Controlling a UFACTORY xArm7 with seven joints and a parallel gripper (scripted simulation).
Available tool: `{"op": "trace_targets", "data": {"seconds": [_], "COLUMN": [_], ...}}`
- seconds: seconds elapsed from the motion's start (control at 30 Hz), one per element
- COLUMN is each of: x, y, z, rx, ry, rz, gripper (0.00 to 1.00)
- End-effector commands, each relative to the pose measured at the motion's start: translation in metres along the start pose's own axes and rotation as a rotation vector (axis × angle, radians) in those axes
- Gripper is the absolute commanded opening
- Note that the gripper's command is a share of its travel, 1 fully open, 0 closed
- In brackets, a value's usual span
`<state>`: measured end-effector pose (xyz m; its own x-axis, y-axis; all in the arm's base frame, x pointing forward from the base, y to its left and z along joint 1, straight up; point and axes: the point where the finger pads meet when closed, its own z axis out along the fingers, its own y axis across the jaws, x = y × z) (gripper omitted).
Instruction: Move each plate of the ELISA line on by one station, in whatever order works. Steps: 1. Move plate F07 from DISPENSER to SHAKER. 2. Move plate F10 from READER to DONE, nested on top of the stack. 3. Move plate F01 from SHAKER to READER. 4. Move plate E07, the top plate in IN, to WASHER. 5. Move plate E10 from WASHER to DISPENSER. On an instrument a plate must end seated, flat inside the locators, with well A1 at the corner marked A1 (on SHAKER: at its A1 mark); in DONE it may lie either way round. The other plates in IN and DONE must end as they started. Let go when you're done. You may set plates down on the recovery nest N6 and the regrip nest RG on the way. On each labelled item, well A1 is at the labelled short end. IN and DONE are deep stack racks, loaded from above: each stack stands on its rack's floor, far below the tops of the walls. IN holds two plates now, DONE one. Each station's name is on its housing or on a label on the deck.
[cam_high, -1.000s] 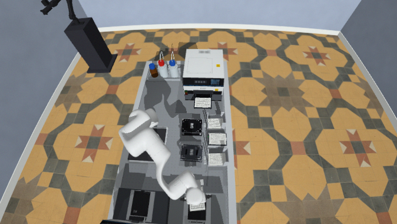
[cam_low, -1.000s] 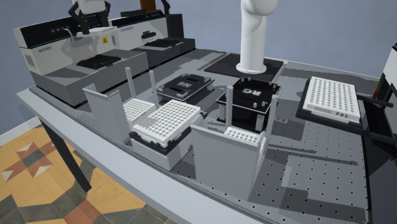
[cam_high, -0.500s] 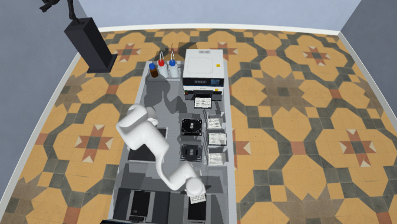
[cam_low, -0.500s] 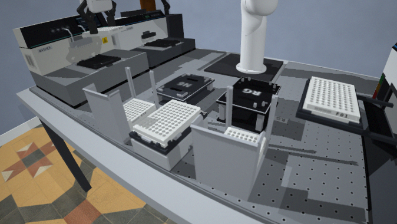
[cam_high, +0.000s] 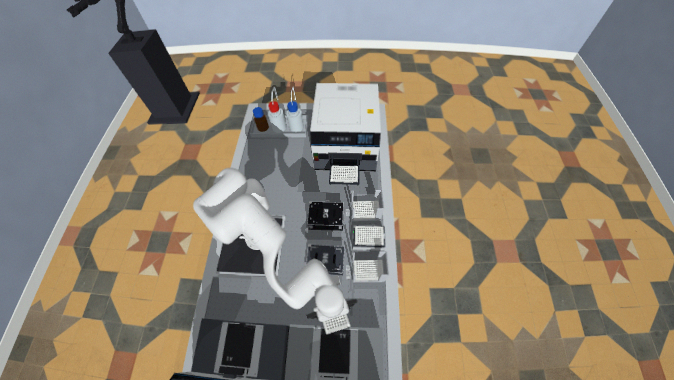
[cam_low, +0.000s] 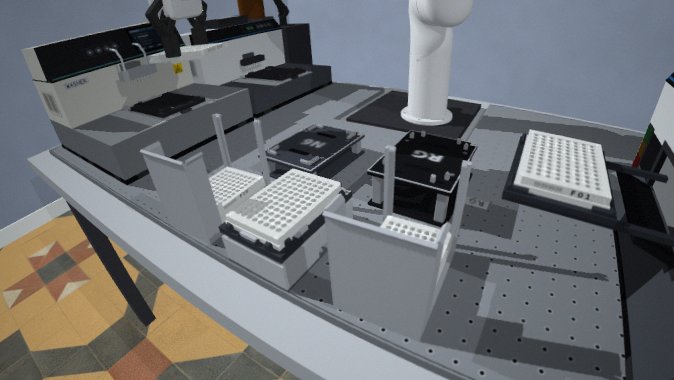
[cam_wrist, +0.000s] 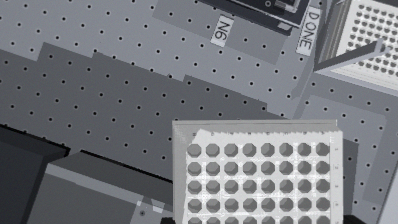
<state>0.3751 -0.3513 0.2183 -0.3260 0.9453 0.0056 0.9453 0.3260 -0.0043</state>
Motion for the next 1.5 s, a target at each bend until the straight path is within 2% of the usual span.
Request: {"op": "trace_targets", "data": {"seconds": [0.0, 1.47], "x": [0.014, 0.128], "y": [0.005, 0.037], "z": [-0.002, -0.002], "rx": [-0.003, -0.003], "ry": [-0.005, -0.005], "rz": [-0.052, -0.367], "gripper": [0.00, 0.00]}}
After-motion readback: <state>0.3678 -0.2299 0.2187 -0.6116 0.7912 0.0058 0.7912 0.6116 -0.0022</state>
